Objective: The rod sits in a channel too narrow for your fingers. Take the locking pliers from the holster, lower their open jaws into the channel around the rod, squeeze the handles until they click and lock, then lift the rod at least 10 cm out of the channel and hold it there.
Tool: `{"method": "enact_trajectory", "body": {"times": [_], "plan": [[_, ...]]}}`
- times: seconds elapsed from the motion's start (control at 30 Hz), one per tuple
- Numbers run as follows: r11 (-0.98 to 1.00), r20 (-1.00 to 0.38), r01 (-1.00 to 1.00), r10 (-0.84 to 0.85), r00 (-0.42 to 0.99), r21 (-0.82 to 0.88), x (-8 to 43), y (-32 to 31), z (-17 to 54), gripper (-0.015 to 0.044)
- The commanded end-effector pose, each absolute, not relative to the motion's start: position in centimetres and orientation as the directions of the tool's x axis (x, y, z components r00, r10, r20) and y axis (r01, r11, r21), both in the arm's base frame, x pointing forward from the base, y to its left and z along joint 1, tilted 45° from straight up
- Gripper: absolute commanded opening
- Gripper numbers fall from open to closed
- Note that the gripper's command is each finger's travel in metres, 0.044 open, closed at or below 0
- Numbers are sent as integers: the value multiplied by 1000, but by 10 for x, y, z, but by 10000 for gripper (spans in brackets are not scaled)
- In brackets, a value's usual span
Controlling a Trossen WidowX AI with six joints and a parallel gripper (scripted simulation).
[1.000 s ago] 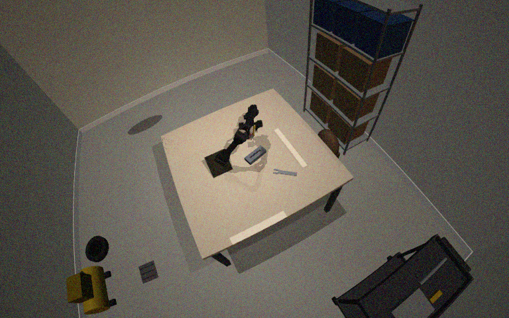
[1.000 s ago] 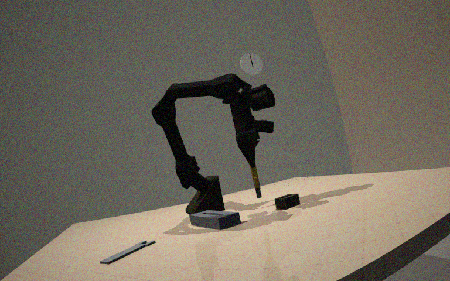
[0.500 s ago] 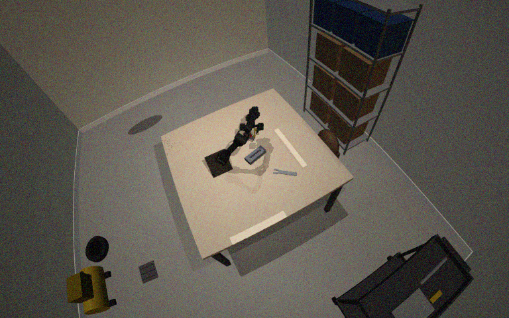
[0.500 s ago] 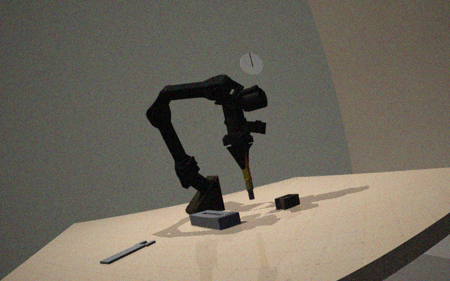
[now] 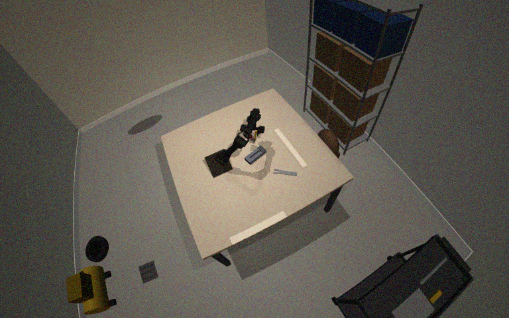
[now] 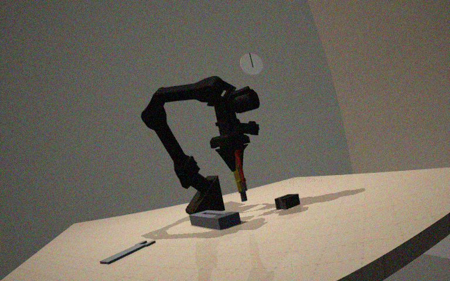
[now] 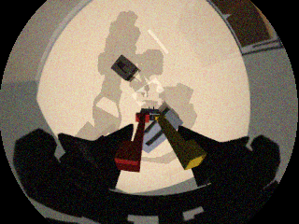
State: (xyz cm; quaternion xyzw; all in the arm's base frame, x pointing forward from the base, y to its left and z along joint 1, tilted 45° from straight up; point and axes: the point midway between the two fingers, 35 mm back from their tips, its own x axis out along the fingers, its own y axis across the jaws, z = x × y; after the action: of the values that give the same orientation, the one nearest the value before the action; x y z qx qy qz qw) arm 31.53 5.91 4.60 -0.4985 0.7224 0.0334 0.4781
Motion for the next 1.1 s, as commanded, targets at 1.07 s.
{"method": "enact_trajectory", "body": {"times": [1.07], "plan": [[643, -716, -478, -697, -39, -599, 294, 20, 83, 316]]}}
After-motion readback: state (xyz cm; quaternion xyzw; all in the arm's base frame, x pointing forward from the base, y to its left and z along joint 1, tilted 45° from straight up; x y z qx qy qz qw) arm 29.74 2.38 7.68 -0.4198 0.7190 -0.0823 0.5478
